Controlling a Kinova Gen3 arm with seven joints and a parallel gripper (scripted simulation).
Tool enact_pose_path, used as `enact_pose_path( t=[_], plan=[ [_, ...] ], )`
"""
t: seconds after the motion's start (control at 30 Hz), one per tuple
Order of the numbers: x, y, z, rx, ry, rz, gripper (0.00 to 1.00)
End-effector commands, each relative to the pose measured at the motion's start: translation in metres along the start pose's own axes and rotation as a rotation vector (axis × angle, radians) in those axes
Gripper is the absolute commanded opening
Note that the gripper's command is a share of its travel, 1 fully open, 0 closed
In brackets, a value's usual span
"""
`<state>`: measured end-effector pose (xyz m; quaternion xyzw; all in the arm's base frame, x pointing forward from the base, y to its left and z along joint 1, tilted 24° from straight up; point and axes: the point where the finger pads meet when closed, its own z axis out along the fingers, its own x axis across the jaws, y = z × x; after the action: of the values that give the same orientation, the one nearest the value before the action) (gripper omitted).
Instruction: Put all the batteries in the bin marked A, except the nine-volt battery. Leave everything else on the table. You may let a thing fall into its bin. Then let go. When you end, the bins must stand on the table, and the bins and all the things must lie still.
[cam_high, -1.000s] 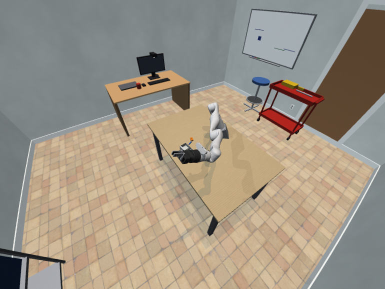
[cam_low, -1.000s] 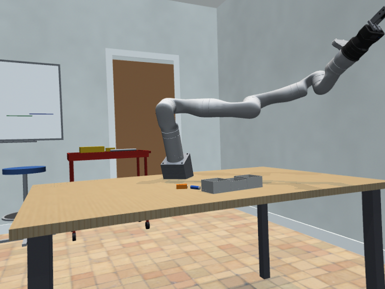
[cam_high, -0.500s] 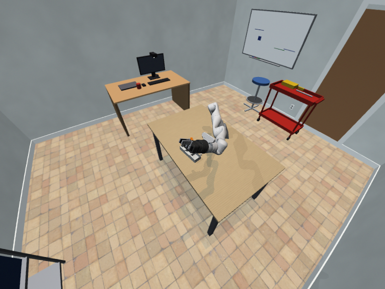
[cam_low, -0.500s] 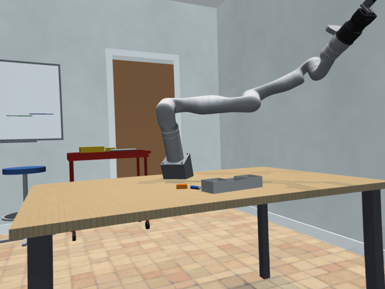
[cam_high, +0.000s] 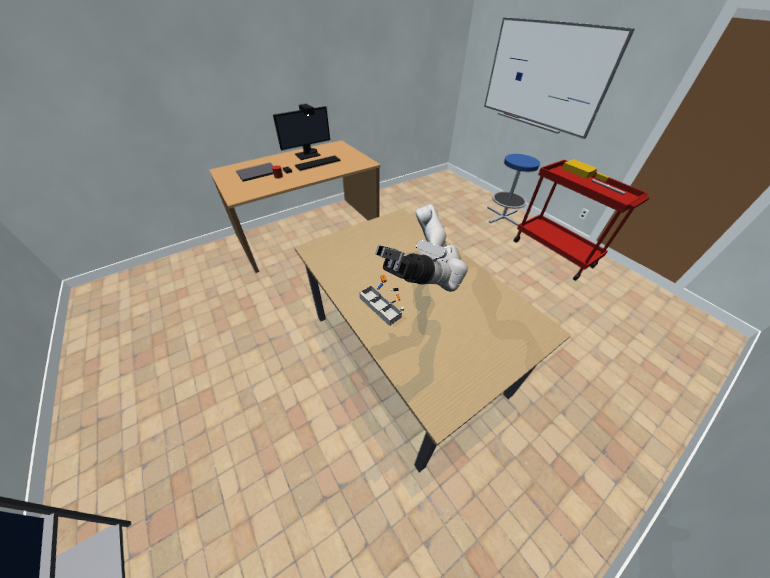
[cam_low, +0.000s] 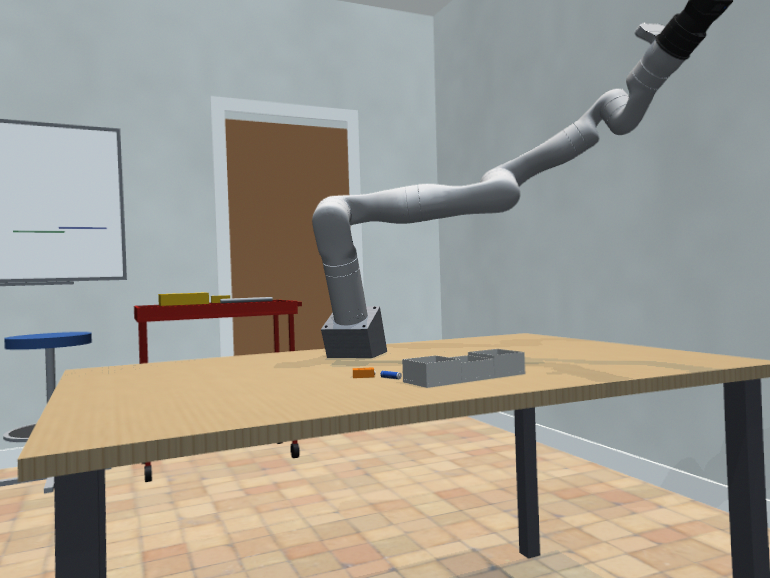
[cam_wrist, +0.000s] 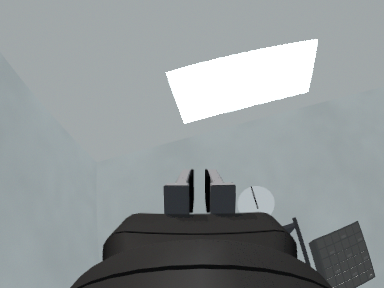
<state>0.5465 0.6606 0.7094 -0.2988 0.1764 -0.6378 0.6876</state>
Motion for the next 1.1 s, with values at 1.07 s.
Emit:
enact_pose_path(
  t=[1.07],
  plan=[
    [-0.034,-0.218,-0.007,0.099,-0.091,0.340,0.31]
  ],
)
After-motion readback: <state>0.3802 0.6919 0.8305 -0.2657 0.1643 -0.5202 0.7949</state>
